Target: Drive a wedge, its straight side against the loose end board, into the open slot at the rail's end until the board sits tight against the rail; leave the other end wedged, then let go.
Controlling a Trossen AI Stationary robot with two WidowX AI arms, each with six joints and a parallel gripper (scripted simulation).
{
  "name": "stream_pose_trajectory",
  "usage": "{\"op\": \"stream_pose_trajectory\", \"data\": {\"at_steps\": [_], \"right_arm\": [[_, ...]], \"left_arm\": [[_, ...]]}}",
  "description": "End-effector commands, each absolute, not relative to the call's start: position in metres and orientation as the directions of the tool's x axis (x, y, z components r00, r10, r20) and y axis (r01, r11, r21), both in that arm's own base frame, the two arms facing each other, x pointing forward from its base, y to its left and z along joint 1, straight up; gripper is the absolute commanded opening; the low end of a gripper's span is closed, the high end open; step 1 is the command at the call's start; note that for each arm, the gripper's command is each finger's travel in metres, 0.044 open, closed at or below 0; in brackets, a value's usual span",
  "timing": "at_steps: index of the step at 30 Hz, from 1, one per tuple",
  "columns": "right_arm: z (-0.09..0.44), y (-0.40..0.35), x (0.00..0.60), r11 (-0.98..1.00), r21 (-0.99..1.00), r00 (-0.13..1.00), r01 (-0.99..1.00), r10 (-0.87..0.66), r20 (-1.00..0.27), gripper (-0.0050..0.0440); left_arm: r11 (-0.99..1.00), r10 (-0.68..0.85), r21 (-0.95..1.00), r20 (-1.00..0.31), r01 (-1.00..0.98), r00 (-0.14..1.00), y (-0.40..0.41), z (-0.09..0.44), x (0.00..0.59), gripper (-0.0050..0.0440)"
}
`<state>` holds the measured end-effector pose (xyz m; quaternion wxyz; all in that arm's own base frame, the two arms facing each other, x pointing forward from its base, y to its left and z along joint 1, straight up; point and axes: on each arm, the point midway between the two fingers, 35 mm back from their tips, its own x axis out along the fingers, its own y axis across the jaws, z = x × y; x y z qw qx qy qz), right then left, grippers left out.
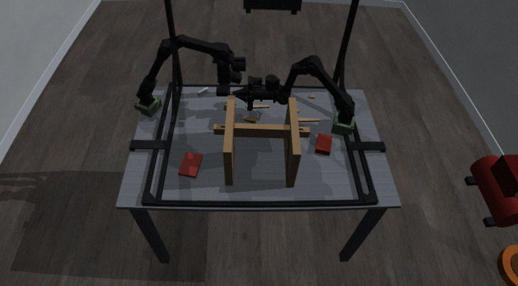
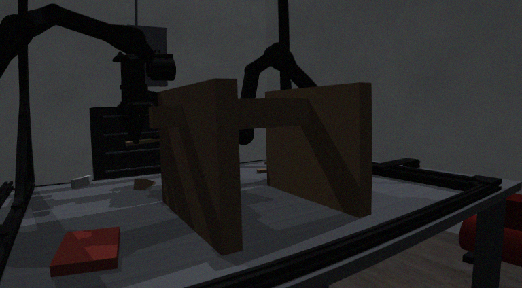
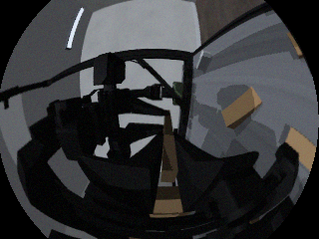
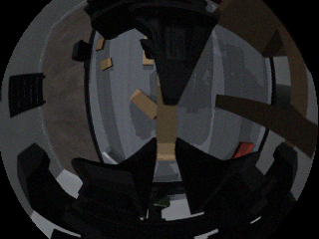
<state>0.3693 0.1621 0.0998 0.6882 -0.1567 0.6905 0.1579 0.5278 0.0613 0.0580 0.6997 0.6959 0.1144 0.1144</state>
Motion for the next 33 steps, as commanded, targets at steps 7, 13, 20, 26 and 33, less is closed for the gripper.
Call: {"op": "stream_pose_trajectory", "data": {"at_steps": [7,13,20,26,33], "right_arm": [[0.1,0.163,0.37,0.9,0.0,0.0,-0.435,0.0,-1.0,0.0168],[0.1,0.163,0.37,0.9,0.0,0.0,-0.435,0.0,-1.0,0.0312],[0.1,0.163,0.37,0.9,0.0,0.0,-0.435,0.0,-1.0,0.0432],[0.113,0.15,0.346,0.9,0.0,0.0,-0.435,0.0,-1.0,0.044],[0.129,0.127,0.298,0.9,0.0,0.0,-0.435,0.0,-1.0,0.044]], "left_arm": [[0.005,0.319,1.0,0.011,-0.014,0.948,0.061,0.061,0.528,0.0],[0.005,0.319,1.0,0.011,-0.014,0.948,0.061,0.061,0.528,0.0],[0.005,0.319,1.0,0.011,-0.014,0.948,0.061,0.061,0.528,0.0],[0.005,0.319,1.0,0.011,-0.014,0.948,0.061,0.061,0.528,0.0],[0.005,0.319,1.0,0.011,-0.014,0.948,0.061,0.061,0.528,0.0]]}}
